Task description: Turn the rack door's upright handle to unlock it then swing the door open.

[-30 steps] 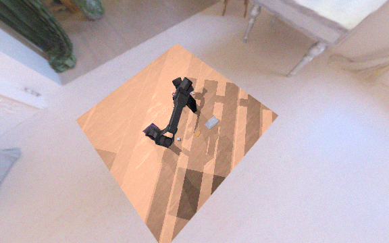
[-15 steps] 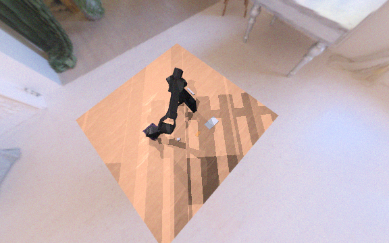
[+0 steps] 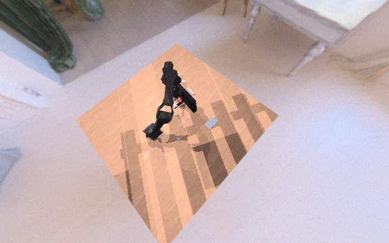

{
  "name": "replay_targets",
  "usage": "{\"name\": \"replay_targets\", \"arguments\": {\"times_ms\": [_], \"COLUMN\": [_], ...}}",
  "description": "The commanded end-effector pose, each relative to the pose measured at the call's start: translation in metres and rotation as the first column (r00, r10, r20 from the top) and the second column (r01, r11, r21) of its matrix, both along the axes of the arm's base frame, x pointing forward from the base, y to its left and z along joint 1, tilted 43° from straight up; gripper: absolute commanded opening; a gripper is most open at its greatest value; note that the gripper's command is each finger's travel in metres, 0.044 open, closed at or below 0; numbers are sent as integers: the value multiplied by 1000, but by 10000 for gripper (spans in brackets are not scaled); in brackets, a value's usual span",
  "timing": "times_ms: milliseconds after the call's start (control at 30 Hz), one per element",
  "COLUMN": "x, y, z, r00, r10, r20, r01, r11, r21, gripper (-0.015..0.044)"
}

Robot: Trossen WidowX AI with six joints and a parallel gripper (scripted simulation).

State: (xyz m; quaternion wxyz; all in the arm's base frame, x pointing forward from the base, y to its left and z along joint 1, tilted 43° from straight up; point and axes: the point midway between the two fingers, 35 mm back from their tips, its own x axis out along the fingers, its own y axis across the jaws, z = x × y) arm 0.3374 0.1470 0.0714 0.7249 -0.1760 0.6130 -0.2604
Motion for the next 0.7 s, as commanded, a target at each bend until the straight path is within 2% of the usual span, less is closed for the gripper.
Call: {"name": "replay_targets", "arguments": {"times_ms": [0, 167, 667], "x": [-4, -7, -5], "y": [6, 10, -3], "z": [-4, -6, -20], "r00": [1000, 999, 998], "r10": [2, 3, -9], "r20": [-31, -53, -70], "r01": [-5, -11, -1], "r11": [997, 990, 991], "r21": [-80, -142, -132], "gripper": [289, 289, 289]}}
